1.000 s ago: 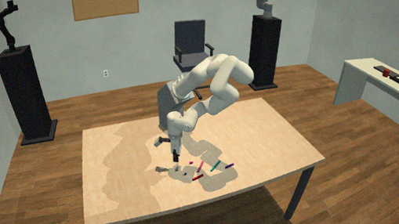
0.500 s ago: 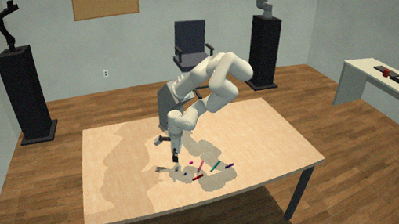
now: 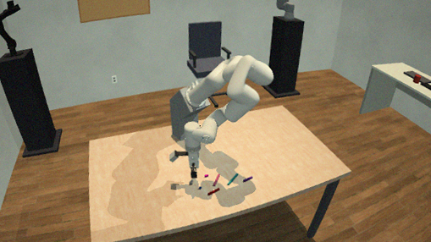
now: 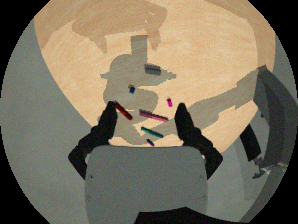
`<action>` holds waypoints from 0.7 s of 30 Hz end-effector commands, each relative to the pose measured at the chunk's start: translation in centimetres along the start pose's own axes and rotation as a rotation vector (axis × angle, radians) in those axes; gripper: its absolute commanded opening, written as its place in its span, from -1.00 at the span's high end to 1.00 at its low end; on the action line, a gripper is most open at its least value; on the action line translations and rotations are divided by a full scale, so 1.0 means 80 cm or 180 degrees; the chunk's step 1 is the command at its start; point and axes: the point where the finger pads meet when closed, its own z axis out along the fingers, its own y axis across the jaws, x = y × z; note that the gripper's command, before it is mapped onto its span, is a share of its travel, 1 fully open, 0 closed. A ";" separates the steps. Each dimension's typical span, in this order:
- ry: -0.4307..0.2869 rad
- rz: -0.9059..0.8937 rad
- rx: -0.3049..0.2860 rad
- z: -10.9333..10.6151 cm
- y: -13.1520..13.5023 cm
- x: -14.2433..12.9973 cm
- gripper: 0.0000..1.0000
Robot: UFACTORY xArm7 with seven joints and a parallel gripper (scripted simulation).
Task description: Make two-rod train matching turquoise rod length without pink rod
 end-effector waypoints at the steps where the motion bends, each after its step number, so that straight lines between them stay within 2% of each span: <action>1: 0.0025 -0.0251 -0.0007 0.004 -0.012 -0.014 -1.00; 2: 0.0027 -0.0646 -0.0016 0.011 -0.028 -0.039 -1.00; 5: 0.0027 -0.0880 -0.0016 0.014 -0.038 -0.054 -1.00; 12: 0.0028 -0.1805 0.0024 0.023 -0.074 -0.125 -1.00; 13: 0.0028 -0.1828 0.0026 0.023 -0.075 -0.127 -1.00; 14: 0.0028 -0.1828 0.0026 0.023 -0.075 -0.127 0.51; 21: 0.0028 -0.1828 0.0026 0.023 -0.075 -0.127 0.51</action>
